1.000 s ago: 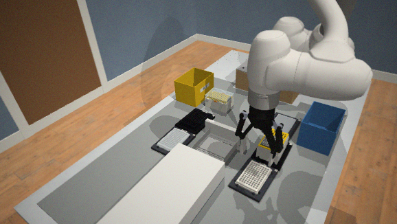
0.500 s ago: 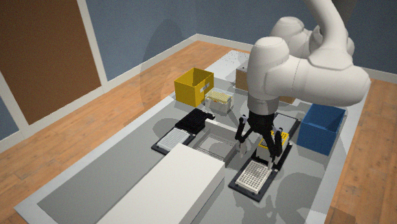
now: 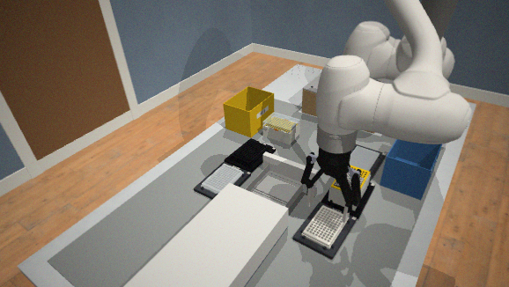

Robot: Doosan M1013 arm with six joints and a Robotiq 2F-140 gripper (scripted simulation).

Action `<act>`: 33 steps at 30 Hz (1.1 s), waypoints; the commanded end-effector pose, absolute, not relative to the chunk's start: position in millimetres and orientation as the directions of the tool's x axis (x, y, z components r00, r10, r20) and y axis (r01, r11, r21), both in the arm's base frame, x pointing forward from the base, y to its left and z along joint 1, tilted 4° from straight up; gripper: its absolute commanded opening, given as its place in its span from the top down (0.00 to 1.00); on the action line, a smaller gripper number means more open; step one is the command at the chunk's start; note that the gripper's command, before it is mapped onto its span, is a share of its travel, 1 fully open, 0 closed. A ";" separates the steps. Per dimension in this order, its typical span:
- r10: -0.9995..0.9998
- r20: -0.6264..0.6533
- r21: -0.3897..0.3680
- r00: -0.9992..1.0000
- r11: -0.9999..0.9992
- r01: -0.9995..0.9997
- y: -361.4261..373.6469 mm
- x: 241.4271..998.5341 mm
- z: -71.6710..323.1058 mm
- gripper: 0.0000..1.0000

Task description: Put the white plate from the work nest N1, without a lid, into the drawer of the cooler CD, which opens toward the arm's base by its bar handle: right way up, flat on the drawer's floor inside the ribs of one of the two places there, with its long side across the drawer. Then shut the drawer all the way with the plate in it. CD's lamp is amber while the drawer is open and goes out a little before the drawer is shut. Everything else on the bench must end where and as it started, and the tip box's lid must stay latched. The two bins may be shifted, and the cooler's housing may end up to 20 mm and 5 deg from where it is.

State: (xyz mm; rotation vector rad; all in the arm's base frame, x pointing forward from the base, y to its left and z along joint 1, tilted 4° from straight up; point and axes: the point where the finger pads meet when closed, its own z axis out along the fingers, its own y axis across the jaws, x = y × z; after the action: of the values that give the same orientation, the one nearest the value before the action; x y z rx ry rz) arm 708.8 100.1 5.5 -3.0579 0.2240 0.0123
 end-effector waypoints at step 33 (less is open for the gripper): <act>-0.145 -0.013 -0.075 0.989 -0.986 -0.146 103.2 708.8 -35.2 0.34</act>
State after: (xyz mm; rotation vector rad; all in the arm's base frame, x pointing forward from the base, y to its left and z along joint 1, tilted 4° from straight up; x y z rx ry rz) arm 708.7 103.0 -33.0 -3.0579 0.2240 0.0124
